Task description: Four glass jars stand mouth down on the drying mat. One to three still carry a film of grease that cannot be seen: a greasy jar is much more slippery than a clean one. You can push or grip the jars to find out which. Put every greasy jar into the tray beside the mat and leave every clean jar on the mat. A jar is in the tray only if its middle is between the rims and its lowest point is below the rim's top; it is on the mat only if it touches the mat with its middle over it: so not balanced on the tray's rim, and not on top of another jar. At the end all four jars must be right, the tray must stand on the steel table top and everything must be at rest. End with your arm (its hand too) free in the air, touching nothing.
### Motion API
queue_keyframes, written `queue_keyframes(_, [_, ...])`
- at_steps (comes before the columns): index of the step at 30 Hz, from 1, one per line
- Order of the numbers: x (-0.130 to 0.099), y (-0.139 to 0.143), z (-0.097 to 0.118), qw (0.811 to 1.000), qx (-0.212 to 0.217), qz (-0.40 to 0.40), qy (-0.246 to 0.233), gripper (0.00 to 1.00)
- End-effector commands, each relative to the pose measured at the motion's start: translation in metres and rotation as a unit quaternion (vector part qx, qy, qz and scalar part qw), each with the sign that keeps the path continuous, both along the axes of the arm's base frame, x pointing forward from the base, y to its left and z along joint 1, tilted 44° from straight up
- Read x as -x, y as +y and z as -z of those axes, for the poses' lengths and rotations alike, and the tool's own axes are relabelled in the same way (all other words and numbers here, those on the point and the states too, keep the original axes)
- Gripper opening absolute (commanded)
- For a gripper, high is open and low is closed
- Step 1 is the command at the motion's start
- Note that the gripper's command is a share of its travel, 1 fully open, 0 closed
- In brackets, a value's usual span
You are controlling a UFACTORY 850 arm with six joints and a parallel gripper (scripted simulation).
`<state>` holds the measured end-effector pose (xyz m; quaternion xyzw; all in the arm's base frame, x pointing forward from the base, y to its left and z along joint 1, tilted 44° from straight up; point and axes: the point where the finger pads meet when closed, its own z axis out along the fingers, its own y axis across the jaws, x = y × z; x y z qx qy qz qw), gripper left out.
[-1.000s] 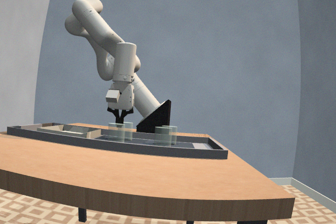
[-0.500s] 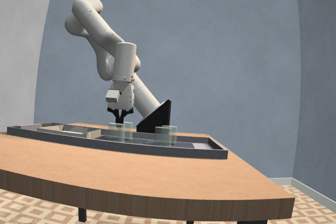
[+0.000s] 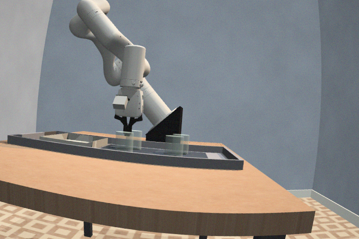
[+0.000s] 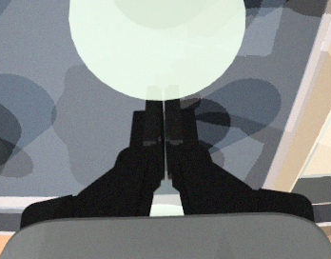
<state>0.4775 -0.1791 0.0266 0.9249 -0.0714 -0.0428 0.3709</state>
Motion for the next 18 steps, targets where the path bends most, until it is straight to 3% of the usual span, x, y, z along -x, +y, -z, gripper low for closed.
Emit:
queue_keyframes(1, [-0.0012, 0.0003, -0.0004, 1.0, 0.0, 0.0, -0.001, 0.0])
queue_keyframes(18, [-0.0032, -0.0001, -0.0004, 1.0, 0.0, 0.0, -0.001, 0.0])
